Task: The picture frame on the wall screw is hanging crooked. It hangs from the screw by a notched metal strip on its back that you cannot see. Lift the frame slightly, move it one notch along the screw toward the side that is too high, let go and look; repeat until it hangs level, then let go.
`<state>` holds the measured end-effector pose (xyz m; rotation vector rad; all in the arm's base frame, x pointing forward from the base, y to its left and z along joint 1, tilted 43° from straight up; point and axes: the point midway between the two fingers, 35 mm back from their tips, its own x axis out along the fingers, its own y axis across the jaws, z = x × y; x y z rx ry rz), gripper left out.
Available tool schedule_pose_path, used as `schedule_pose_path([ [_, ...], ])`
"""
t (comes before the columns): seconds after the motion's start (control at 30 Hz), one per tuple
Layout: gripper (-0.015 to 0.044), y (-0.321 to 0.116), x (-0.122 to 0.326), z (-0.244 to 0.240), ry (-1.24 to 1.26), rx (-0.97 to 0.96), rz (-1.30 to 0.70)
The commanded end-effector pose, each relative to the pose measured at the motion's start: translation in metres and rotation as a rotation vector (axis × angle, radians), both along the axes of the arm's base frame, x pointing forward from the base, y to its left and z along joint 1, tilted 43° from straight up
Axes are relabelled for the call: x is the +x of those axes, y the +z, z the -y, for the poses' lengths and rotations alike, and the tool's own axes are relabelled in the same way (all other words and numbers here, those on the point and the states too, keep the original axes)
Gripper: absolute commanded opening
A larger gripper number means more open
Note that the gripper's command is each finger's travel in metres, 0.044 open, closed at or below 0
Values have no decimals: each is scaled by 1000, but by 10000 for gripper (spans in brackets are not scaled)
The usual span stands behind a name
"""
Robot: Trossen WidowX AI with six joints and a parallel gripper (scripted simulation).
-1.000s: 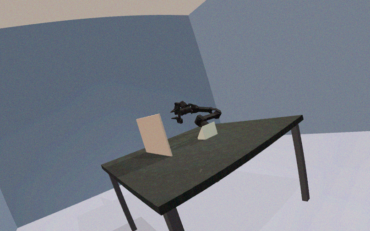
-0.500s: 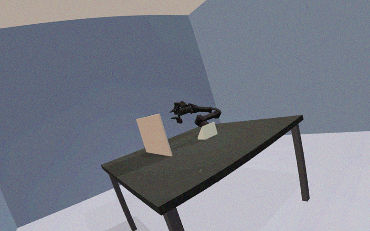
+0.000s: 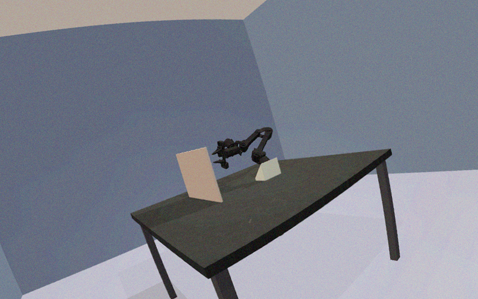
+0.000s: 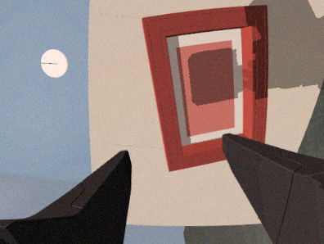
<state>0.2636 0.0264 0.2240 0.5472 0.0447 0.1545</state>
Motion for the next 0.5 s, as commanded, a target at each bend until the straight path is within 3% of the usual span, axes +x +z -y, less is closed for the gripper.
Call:
schedule_pose_path([
  [0.0,260,-3,3,1,5,-4,4],
  [0.47,260,-2,5,1,5,-4,5],
])
